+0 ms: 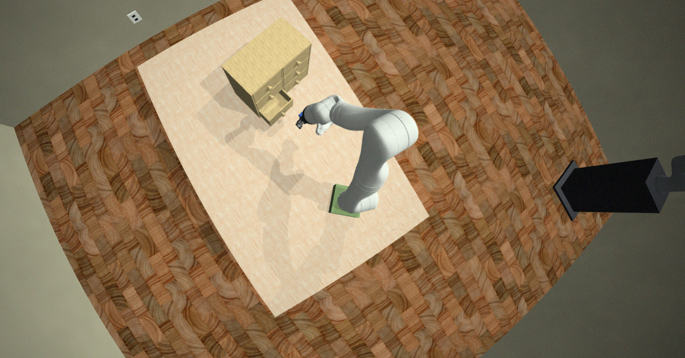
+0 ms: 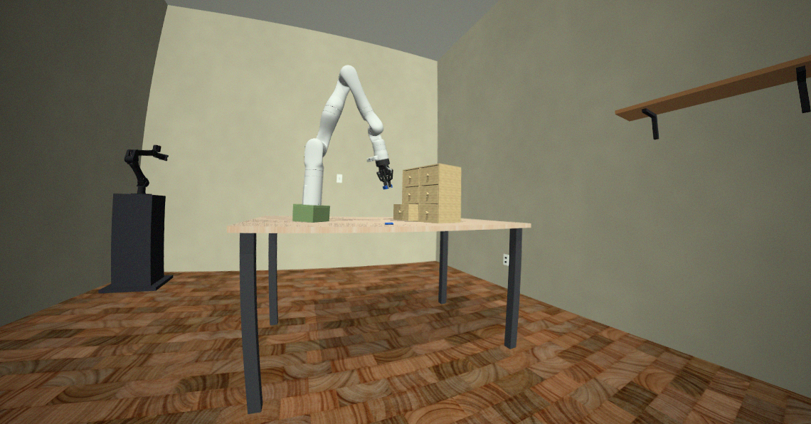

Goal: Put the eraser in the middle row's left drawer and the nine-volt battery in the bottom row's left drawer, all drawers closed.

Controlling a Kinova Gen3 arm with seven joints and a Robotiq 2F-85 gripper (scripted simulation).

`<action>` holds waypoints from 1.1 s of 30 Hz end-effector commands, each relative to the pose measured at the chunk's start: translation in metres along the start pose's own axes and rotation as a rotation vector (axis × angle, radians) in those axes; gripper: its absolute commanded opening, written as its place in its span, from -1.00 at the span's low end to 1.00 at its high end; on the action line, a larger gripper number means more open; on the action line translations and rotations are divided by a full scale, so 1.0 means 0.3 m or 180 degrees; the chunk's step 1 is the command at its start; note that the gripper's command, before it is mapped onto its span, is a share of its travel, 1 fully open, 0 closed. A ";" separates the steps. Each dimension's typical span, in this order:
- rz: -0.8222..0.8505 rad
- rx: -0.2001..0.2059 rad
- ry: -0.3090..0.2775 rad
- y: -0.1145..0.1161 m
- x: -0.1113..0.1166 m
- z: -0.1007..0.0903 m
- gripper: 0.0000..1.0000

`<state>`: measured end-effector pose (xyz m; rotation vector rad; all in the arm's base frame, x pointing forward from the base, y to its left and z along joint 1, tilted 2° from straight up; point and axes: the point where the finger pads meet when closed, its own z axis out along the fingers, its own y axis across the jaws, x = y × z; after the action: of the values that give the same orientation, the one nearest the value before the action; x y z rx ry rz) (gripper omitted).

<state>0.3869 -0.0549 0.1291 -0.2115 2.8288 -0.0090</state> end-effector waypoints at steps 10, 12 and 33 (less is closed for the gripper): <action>0.0028 0.0009 -0.0183 -0.010 0.012 -0.005 -0.55; 0.0027 0.0008 -0.0217 -0.010 0.012 -0.005 -0.55; 0.0027 0.0008 -0.0472 -0.009 0.016 -0.005 -0.55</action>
<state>0.3844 -0.0543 0.1298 -0.2074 2.6831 0.0041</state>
